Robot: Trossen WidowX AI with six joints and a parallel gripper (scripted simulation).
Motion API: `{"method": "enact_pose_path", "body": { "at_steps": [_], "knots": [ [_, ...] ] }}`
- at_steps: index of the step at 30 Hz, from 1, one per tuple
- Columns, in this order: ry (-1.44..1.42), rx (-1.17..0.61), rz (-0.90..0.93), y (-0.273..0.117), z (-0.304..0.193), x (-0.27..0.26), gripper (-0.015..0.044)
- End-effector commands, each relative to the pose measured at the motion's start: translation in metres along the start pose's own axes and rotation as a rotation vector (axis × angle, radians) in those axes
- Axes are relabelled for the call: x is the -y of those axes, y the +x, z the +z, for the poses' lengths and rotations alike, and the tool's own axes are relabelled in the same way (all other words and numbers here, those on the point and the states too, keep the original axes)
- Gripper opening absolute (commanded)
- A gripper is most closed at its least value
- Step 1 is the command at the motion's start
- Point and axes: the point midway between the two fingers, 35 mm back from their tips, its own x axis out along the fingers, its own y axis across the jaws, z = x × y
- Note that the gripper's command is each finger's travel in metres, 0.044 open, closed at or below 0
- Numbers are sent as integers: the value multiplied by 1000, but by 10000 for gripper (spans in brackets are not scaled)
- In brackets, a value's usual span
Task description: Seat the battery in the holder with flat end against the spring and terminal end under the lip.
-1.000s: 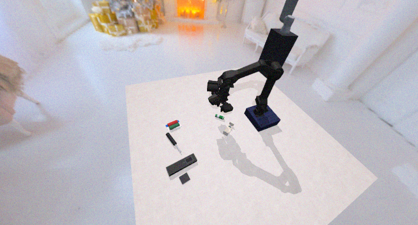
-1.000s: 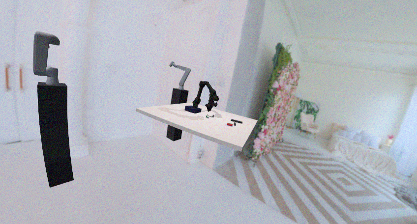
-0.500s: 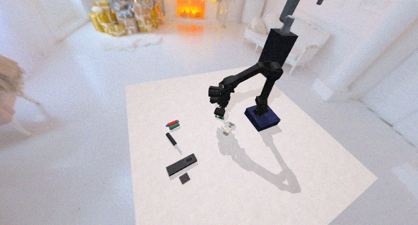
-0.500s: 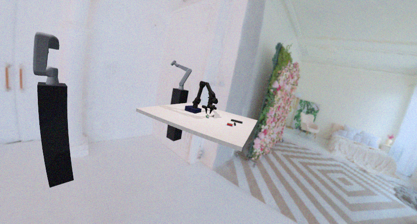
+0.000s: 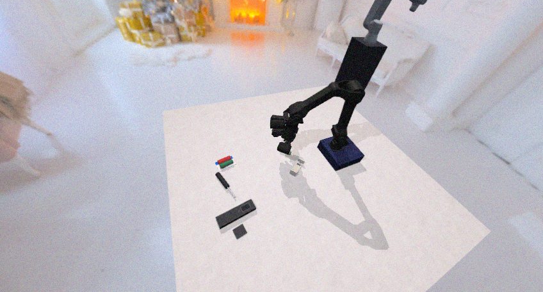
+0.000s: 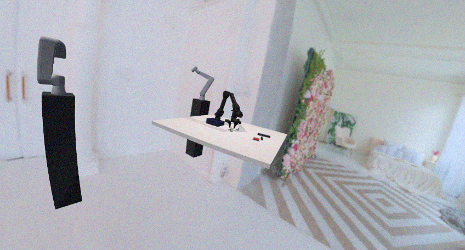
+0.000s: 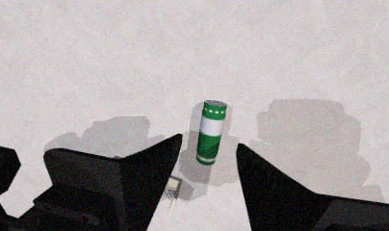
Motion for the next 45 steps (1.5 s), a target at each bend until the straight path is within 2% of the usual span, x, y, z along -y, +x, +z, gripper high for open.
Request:
{"method": "enact_pose_path", "body": {
  "at_steps": [1, 18, 23, 30, 37, 41, 45],
  "knots": [
    [5, -5, -2, 7, -1, 0, 233],
    [5, -5, -2, 32, -2, 1, 233],
    [5, -5, -2, 32, -2, 1, 102],
    [5, -5, -2, 32, -2, 1, 72],
    [5, -4, -2, -17, -2, 1, 72],
    [11, -4, -2, -19, -2, 0, 72],
    [141, -4, -2, -21, -7, -7, 72]
  ]
}}
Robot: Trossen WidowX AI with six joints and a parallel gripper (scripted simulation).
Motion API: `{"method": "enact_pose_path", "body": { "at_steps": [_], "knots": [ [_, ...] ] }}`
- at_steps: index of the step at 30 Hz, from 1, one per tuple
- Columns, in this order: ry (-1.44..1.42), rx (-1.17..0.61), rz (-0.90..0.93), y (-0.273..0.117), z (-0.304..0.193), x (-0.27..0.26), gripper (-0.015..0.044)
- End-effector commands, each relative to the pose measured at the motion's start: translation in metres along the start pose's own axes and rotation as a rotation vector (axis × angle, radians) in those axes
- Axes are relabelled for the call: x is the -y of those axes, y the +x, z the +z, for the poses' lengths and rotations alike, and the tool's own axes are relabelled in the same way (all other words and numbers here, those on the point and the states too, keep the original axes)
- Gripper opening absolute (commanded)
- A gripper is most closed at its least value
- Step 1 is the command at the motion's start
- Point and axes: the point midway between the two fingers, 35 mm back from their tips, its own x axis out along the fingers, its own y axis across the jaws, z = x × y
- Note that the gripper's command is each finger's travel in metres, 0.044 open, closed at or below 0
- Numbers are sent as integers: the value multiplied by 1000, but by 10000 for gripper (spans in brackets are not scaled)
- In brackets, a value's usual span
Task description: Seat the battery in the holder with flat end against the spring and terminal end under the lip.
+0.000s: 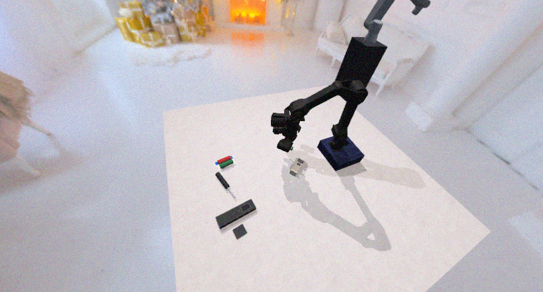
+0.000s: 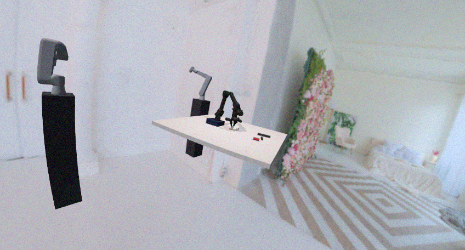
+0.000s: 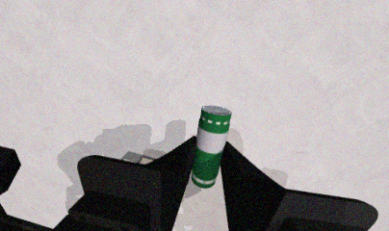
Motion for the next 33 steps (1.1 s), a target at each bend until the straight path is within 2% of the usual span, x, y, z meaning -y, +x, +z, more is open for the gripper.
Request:
{"method": "enact_pose_path", "body": {
  "at_steps": [1, 33],
  "knots": [
    [98, 4, 1, -4, -5, -6, 72],
    [1363, -10, 2, -22, -70, -59, 72]
  ]
}}
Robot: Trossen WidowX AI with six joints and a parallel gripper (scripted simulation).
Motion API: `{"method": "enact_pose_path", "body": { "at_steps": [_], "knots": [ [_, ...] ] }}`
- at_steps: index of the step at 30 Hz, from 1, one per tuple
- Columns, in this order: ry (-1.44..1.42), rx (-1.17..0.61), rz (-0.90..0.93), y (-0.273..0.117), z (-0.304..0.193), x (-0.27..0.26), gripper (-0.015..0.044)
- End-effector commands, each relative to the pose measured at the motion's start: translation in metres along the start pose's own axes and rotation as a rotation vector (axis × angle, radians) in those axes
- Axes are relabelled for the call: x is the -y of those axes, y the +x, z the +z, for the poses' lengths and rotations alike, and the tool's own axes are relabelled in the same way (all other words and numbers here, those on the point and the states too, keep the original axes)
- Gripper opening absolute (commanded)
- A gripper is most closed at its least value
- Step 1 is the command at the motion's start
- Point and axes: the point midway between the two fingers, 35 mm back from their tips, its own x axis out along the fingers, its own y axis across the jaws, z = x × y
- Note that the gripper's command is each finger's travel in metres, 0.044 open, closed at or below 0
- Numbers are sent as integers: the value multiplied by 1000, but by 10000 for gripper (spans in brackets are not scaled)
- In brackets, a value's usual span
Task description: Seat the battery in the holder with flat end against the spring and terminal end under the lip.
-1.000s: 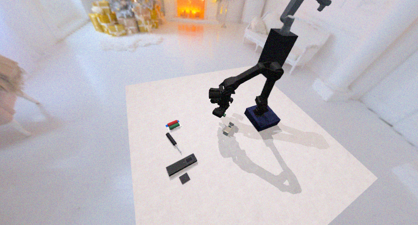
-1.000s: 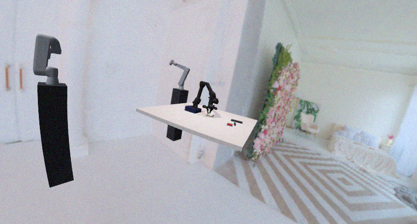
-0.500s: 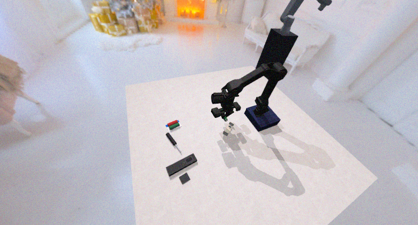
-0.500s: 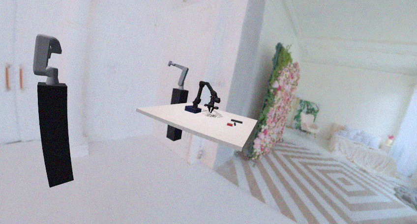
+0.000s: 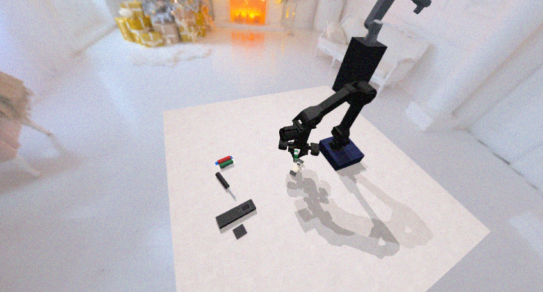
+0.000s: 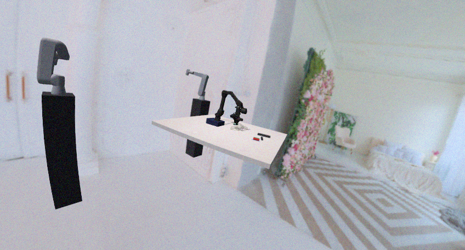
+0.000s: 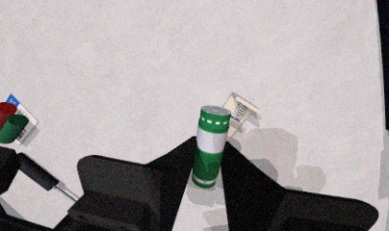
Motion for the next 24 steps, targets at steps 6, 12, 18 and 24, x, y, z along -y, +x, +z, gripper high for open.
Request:
{"method": "enact_pose_path", "body": {
  "at_steps": [6, 12, 18, 24],
  "knots": [
    [319, -4, 1, -6, -14, 15, 72],
    [417, -6, -4, -8, -18, 20, 72],
    [419, -66, 6, 3, -20, 18, 72],
    [416, -148, 19, 17, -21, 17, 72]
  ]
}}
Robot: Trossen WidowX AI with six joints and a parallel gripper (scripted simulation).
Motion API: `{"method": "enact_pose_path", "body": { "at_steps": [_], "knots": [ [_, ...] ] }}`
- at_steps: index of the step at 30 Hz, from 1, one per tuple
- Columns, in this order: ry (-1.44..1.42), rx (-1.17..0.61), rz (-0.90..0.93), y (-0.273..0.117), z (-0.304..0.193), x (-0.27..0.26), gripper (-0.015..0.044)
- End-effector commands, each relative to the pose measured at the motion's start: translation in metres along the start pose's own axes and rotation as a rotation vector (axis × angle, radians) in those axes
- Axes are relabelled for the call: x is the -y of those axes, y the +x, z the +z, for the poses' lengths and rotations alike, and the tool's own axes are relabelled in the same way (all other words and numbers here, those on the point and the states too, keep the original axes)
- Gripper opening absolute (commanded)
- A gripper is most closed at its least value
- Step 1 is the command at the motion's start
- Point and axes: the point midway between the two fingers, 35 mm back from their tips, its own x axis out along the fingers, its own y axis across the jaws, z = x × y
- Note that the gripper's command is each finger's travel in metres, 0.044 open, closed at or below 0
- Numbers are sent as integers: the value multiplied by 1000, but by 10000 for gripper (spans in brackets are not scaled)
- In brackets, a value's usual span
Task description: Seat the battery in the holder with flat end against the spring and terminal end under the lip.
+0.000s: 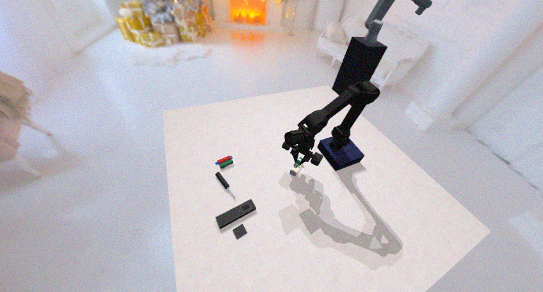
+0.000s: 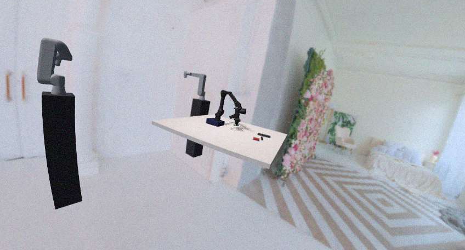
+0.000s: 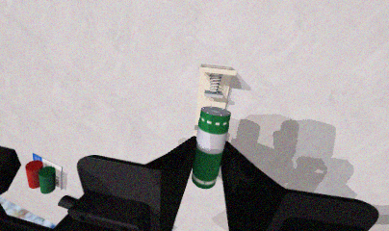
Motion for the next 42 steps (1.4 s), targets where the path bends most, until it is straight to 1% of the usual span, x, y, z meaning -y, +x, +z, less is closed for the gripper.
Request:
{"method": "enact_pose_path", "body": {
  "at_steps": [1, 8, 14, 42],
  "knots": [
    [-7, -51, 1, 5, -1, 0, 72],
    [-19, -144, -5, 18, 0, -1, 72],
    [-20, -164, -10, 20, 0, -1, 72],
    [-29, -389, -30, 34, 11, -2, 72]
  ]
}}
